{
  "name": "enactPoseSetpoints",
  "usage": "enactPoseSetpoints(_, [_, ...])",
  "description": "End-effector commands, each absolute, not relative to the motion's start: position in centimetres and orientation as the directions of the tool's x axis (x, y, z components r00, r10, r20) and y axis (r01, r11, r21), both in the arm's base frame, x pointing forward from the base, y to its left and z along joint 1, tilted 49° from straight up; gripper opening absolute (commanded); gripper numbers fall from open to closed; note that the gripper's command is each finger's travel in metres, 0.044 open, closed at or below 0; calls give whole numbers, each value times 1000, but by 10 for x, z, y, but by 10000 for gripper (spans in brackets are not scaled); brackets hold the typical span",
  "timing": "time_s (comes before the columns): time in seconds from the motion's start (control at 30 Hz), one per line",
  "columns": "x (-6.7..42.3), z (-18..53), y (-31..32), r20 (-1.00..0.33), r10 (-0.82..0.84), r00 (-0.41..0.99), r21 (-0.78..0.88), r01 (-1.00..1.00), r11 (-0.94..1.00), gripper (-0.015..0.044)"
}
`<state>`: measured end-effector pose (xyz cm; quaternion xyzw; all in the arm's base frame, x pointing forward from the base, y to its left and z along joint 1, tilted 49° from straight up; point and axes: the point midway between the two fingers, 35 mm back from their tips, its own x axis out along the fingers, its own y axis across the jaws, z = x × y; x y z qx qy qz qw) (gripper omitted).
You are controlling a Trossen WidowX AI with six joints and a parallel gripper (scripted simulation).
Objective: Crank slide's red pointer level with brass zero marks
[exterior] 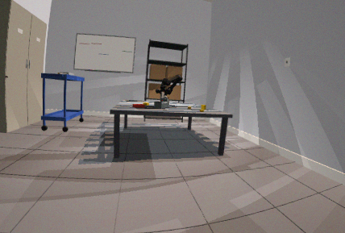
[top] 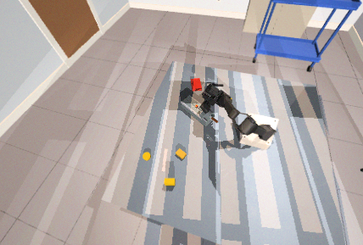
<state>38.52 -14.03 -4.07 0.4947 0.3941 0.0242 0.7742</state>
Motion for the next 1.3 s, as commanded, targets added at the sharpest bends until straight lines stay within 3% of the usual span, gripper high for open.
enactPoseSetpoints(0.0, [385, -41, -140, -586, 428, 688, 785, 352, 509, 72])
enactPoseSetpoints(0.1, [385, -41, -140, -586, 428, 688, 785, 352, 509, 0])
enactPoseSetpoints(0.67, [385, -41, -140, -585, 428, 688, 786, 352, 509, 0])
enactPoseSetpoints(1.2, [385, -41, -140, -585, 428, 688, 786, 352, 509, 420])
enactPoseSetpoints(1.27, [385, -41, -140, -585, 428, 688, 786, 352, 509, 440])
